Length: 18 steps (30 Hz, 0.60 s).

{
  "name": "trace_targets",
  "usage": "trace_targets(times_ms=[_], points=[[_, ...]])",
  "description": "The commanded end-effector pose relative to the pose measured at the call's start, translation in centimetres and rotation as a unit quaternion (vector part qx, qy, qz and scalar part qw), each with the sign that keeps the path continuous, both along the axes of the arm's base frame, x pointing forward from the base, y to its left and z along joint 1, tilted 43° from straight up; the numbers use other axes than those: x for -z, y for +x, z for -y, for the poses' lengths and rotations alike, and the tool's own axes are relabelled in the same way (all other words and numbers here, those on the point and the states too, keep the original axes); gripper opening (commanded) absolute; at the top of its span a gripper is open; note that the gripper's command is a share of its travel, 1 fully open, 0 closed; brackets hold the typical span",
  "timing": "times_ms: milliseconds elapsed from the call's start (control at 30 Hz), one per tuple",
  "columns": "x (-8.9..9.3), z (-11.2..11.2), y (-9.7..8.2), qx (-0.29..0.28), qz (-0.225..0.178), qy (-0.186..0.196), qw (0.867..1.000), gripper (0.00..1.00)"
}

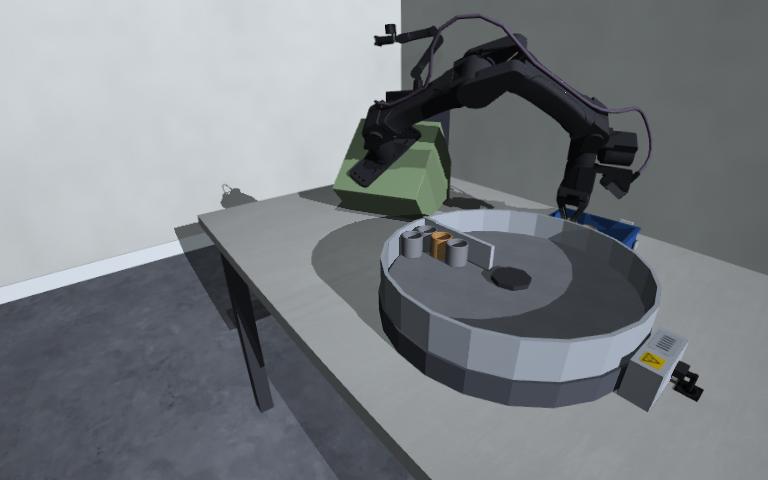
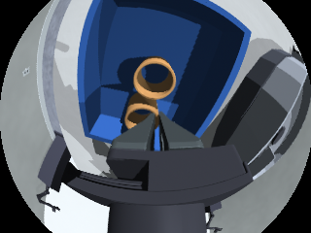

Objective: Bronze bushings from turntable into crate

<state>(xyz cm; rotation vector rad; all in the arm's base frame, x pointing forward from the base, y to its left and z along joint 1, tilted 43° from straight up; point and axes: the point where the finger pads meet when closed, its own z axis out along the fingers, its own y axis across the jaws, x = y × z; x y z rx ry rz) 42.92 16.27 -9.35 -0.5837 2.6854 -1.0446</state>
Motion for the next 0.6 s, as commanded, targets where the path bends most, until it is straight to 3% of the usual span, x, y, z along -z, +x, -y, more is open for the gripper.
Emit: trace_targets(times_ms=[0, 567], points=[[-1.06, -2.45, 0.28, -0.022, 0.011, 0.007, 1.0, 0.0], [-1.22, -2.49, 0.32, -0.021, 0.013, 0.009, 1.0, 0.0]])
